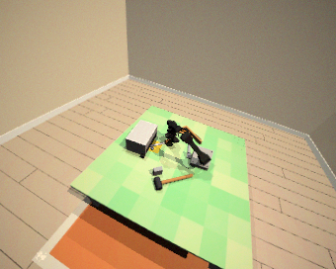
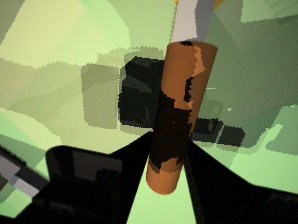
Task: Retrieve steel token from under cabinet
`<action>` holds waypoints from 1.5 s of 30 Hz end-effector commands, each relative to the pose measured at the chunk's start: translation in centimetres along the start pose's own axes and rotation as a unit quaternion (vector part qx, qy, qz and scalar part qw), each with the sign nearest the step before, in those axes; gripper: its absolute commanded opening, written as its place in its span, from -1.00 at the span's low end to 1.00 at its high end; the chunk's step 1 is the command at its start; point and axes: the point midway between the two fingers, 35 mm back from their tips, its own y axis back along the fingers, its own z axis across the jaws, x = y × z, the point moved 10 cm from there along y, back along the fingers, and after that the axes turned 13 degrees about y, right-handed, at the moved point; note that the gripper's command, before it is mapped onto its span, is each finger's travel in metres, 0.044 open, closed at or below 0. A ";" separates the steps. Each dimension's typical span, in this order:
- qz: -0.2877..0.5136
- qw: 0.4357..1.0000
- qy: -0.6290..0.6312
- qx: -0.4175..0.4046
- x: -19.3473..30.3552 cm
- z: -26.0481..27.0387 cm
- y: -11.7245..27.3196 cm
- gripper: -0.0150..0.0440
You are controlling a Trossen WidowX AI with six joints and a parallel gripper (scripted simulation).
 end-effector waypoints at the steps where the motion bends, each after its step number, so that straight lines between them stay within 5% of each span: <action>1: -0.001 1.000 -0.003 -0.002 1.2 0.3 -0.1 -0.49; 45: 0.001 1.000 -0.008 -0.001 7.3 1.3 1.6 -0.49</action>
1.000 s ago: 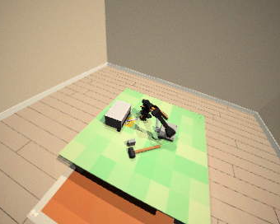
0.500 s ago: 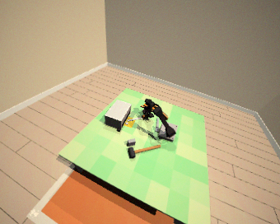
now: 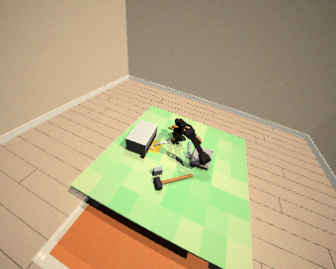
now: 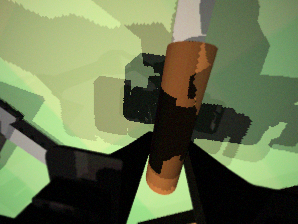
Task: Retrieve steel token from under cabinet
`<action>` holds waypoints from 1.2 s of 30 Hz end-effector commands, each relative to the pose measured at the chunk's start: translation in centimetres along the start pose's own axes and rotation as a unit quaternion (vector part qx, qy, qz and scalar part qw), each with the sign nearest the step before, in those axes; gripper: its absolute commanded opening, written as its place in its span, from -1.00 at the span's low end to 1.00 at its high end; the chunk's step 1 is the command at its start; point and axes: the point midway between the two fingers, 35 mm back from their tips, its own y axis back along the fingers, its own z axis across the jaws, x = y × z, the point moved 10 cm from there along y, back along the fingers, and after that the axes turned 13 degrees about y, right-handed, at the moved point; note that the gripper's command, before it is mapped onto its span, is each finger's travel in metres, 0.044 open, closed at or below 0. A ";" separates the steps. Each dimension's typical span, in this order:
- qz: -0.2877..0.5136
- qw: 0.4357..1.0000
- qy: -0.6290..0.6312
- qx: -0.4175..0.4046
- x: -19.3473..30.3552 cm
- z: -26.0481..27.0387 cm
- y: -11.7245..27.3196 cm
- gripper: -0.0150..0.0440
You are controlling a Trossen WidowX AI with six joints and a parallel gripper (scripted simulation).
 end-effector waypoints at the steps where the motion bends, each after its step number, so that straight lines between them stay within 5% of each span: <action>1: -0.003 1.000 0.002 0.010 0.0 0.0 1.2 -0.49; 36: -0.002 1.000 0.004 0.010 4.4 0.9 1.9 -0.49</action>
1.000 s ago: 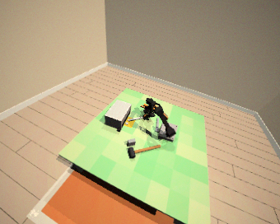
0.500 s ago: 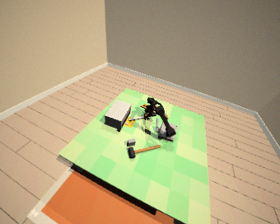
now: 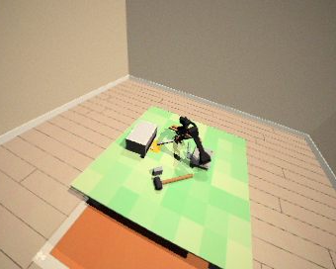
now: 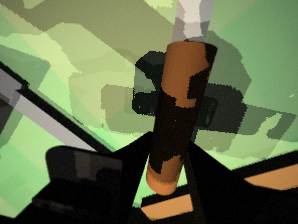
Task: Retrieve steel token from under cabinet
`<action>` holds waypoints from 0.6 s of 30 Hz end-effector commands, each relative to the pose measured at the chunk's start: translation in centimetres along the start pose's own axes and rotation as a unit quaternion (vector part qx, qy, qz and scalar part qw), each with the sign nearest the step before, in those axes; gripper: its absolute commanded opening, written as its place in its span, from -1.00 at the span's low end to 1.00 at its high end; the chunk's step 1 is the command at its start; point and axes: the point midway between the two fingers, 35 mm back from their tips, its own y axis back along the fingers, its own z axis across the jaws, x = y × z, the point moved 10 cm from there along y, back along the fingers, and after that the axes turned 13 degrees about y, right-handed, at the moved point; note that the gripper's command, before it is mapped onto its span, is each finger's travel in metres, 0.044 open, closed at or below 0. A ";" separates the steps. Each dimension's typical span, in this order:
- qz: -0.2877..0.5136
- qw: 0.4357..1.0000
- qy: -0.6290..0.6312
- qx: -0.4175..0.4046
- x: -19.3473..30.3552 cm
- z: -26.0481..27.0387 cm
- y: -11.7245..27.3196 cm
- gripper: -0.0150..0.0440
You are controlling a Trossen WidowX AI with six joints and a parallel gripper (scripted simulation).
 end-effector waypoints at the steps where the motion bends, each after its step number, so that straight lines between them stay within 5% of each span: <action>1: -0.003 1.000 0.003 0.009 0.7 -0.1 0.5 -0.49; 18: -0.002 1.000 0.004 0.009 3.4 0.2 0.5 -0.49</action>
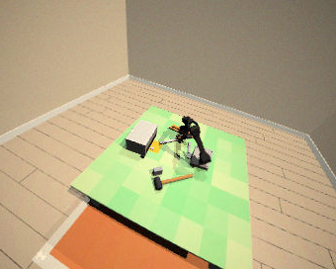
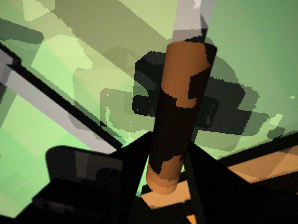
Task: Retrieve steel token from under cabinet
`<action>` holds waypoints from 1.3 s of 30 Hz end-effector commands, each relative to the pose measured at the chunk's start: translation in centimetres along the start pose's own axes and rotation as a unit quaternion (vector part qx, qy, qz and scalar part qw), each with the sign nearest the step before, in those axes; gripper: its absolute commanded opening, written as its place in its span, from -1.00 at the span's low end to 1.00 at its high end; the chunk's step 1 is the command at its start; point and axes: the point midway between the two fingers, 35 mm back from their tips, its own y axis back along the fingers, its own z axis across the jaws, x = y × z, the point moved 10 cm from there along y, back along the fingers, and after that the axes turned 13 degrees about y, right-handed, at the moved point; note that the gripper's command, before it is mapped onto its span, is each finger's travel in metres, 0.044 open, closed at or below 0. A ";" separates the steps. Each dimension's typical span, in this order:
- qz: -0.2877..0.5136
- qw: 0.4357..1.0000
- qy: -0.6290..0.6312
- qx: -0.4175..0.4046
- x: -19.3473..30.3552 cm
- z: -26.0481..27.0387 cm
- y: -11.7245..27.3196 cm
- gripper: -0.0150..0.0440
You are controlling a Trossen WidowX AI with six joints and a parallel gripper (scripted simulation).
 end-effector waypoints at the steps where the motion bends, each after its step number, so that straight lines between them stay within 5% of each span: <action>1: -0.002 1.000 0.004 0.010 0.7 -0.2 0.6 -0.49; 39: -0.003 0.991 -0.133 0.010 0.9 -0.2 0.6 -0.49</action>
